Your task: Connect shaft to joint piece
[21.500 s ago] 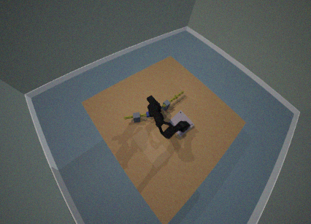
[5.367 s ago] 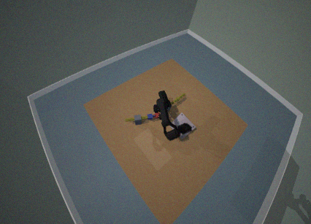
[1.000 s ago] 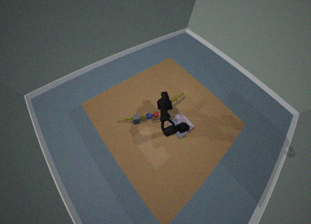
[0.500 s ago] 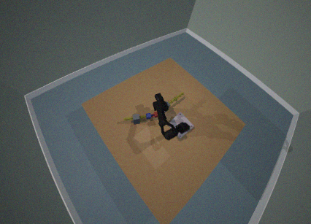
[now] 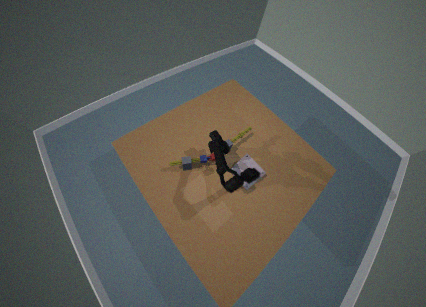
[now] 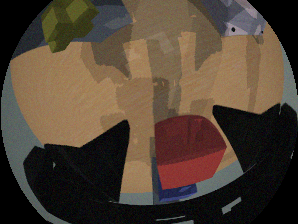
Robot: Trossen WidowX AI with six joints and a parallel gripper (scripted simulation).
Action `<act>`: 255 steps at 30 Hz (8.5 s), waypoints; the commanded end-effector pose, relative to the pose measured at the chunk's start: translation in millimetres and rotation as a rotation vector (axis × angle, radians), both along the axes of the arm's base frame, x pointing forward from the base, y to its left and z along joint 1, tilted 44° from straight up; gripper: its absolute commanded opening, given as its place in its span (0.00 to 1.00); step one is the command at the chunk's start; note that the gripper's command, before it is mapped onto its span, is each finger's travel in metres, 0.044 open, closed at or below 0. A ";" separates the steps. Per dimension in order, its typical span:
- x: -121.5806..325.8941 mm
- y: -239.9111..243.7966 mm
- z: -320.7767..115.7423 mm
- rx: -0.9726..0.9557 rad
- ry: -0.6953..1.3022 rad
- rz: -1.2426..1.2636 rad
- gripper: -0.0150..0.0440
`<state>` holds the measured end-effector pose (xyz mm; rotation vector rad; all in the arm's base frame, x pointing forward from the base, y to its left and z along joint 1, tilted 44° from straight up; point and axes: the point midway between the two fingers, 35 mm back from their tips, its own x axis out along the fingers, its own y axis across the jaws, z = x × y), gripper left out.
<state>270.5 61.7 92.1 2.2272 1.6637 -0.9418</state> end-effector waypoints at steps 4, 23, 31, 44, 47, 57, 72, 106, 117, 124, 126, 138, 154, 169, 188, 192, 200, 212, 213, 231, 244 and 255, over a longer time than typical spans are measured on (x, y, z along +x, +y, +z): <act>-1.0 2.3 -1.5 0.006 0.004 -0.002 0.82; -1.0 2.3 -1.5 0.006 0.004 -0.002 0.56; -1.0 2.3 -1.5 0.006 0.004 -0.002 0.56; -1.0 2.3 -1.5 0.006 0.004 -0.002 0.56; -1.0 2.3 -1.5 0.006 0.004 -0.002 0.56; -1.0 2.3 -1.5 0.006 0.004 -0.002 0.56; -1.0 2.3 -1.5 0.006 0.004 -0.002 0.56; -1.2 1.9 -1.9 0.003 0.005 0.000 0.52; -1.2 1.9 -1.9 0.003 0.005 0.000 0.28; -0.7 1.5 -1.8 -0.004 -0.001 0.009 0.25; 0.4 0.5 -1.7 -0.021 -0.016 0.031 0.25; 9.6 -6.4 1.0 -0.152 -0.138 0.195 0.25; 12.8 -8.5 1.9 -0.201 -0.188 0.251 0.25; 12.4 -8.3 1.7 -0.195 -0.182 0.243 0.48; 12.4 -8.3 1.7 -0.195 -0.182 0.243 1.00; 12.4 -8.3 1.7 -0.195 -0.182 0.243 1.00; 9.3 -28.1 18.4 -0.030 -0.216 0.231 1.00; 12.1 -48.7 38.3 -0.101 -0.369 0.302 1.00; 12.2 -52.3 41.9 -0.115 -0.396 0.317 1.00; -4.7 -110.7 108.6 -0.393 -0.818 0.616 1.00; -5.4 -121.7 107.1 -0.382 -0.796 0.602 1.00; -0.4 -136.2 61.2 -0.210 -0.522 0.415 1.00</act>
